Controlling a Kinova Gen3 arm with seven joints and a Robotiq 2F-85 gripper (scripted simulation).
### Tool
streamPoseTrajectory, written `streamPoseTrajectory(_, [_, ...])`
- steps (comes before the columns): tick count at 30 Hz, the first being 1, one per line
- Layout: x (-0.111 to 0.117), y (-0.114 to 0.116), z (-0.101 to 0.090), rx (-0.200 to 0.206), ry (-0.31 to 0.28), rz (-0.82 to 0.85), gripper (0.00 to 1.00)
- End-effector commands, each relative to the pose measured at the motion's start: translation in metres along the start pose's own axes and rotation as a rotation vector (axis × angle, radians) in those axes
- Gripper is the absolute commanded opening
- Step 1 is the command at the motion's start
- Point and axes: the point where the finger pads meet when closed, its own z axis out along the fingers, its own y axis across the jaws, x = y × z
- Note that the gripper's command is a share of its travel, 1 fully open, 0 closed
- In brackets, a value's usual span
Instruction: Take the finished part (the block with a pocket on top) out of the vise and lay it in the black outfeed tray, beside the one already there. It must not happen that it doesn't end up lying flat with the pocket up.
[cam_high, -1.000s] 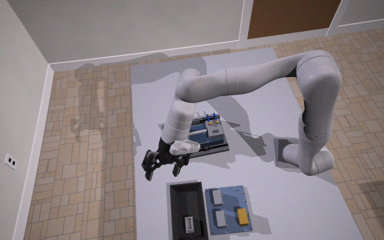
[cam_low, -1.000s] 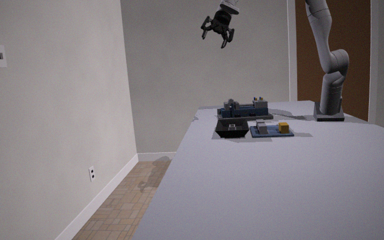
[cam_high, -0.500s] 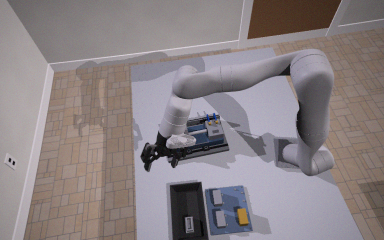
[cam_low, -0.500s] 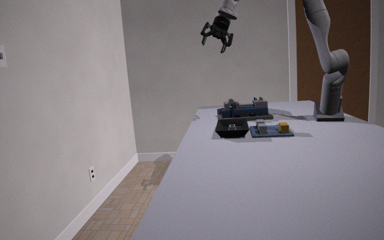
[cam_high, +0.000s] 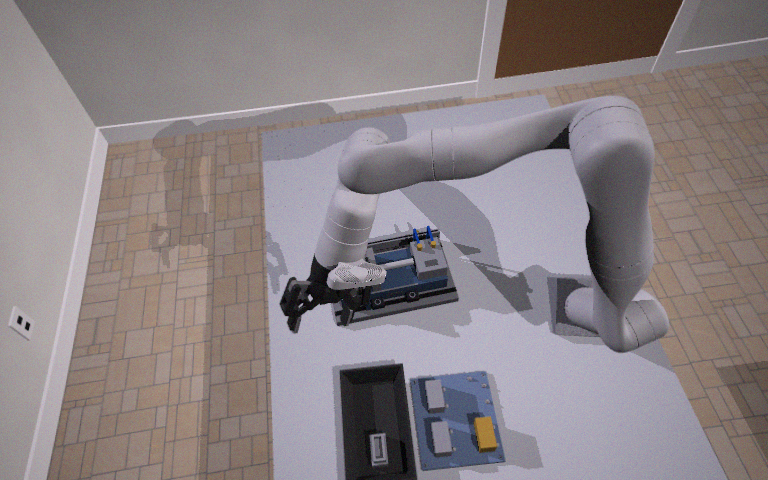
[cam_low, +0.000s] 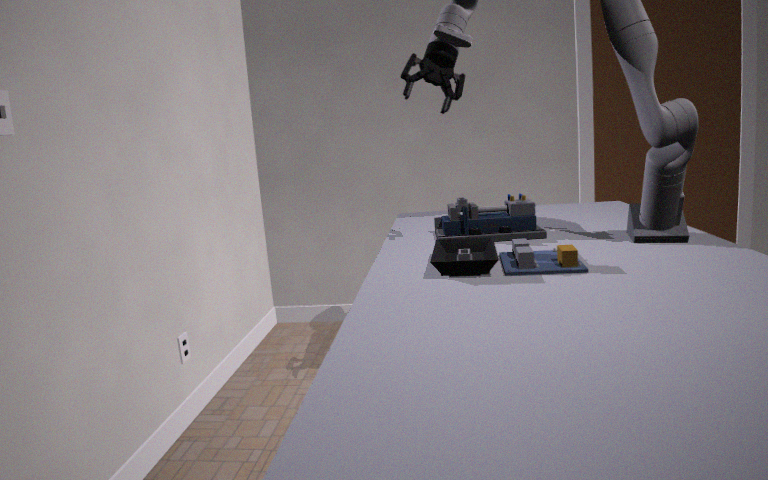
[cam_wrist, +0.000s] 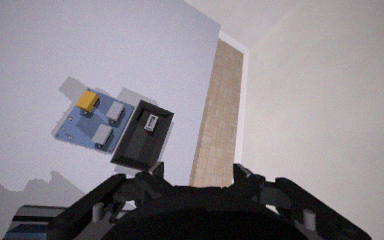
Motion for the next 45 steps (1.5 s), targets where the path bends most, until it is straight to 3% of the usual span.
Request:
streamPoseTrajectory(1, [-0.017, -0.006, 0.004, 0.013, -0.011, 0.015, 1.0])
streamPoseTrajectory(7, [-0.017, -0.006, 0.004, 0.013, -0.011, 0.015, 1.0])
streamPoseTrajectory(8, [-0.037, -0.015, 0.008, 0.033, -0.03, 0.03, 1.0])
streamPoseTrajectory(15, [-0.037, -0.015, 0.008, 0.033, -0.03, 0.03, 1.0])
streamPoseTrajectory(16, [-0.056, -0.025, 0.011, 0.053, -0.049, 0.043, 1.0])
streamPoseTrajectory(24, [-0.056, -0.025, 0.011, 0.053, -0.049, 0.043, 1.0])
streamPoseTrajectory(25, [-0.075, -0.035, 0.015, 0.074, -0.066, 0.057, 1.0])
streamPoseTrajectory(32, [-0.075, -0.035, 0.015, 0.074, -0.066, 0.057, 1.0])
streamPoseTrajectory(33, [-0.092, -0.045, 0.018, 0.095, -0.083, 0.069, 1.0])
streamPoseTrajectory(41, [-0.092, -0.045, 0.018, 0.095, -0.083, 0.069, 1.0])
streamPoseTrajectory(42, [-0.108, -0.055, 0.021, 0.116, -0.099, 0.081, 1.0])
streamPoseTrajectory(45, [-0.108, -0.055, 0.021, 0.116, -0.099, 0.081, 1.0])
